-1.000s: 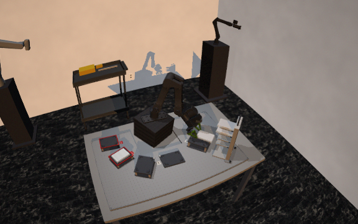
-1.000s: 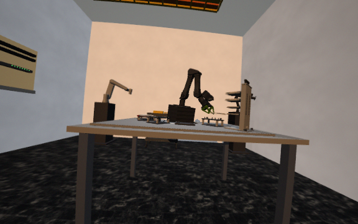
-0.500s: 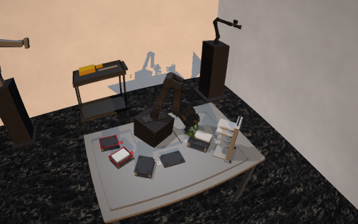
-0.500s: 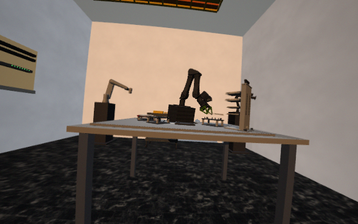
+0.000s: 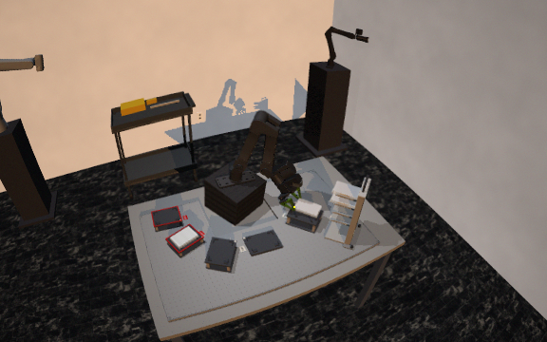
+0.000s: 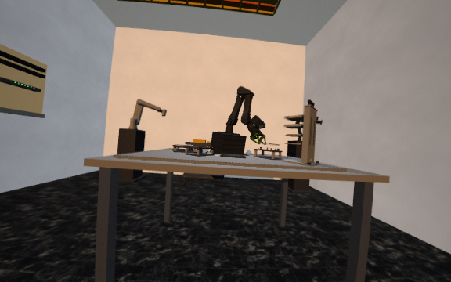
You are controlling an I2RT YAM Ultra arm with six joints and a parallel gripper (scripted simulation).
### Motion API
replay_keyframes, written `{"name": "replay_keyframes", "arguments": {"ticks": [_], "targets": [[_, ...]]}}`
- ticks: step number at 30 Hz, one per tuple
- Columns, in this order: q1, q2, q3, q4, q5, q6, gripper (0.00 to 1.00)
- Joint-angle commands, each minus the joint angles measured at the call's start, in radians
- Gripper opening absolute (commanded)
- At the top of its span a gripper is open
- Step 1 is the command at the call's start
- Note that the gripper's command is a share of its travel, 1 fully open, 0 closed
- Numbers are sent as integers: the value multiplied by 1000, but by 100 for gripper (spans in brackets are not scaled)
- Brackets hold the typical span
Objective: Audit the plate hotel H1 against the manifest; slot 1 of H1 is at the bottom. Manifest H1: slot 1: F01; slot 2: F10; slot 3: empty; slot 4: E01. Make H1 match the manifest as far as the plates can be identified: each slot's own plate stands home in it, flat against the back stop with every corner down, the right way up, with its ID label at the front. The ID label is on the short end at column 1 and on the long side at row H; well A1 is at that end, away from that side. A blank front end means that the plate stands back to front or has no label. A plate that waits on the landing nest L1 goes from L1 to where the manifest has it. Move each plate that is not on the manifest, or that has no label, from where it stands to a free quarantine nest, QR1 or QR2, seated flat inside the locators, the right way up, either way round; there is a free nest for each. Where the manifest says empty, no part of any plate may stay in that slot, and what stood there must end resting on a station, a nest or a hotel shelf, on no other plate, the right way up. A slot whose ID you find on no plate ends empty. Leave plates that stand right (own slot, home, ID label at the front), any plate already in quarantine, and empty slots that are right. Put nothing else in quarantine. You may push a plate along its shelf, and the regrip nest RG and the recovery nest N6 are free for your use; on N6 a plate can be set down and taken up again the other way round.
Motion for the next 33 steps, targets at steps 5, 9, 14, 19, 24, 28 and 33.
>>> {"name": "replay_keyframes", "arguments": {"ticks": [5, 9, 14, 19, 24, 28, 33], "targets": [[1, 19, -1, 79, 6, 2, 86], [1, 34, -2, 95, 6, 2, 86], [1, 44, -3, 105, 6, 3, 86], [1, 63, -5, 125, 6, 3, 86], [1, 84, -6, 149, 6, 2, 86], [1, 92, -7, 156, 6, 3, 86], [1, 110, -8, 175, 6, 3, 86]]}}
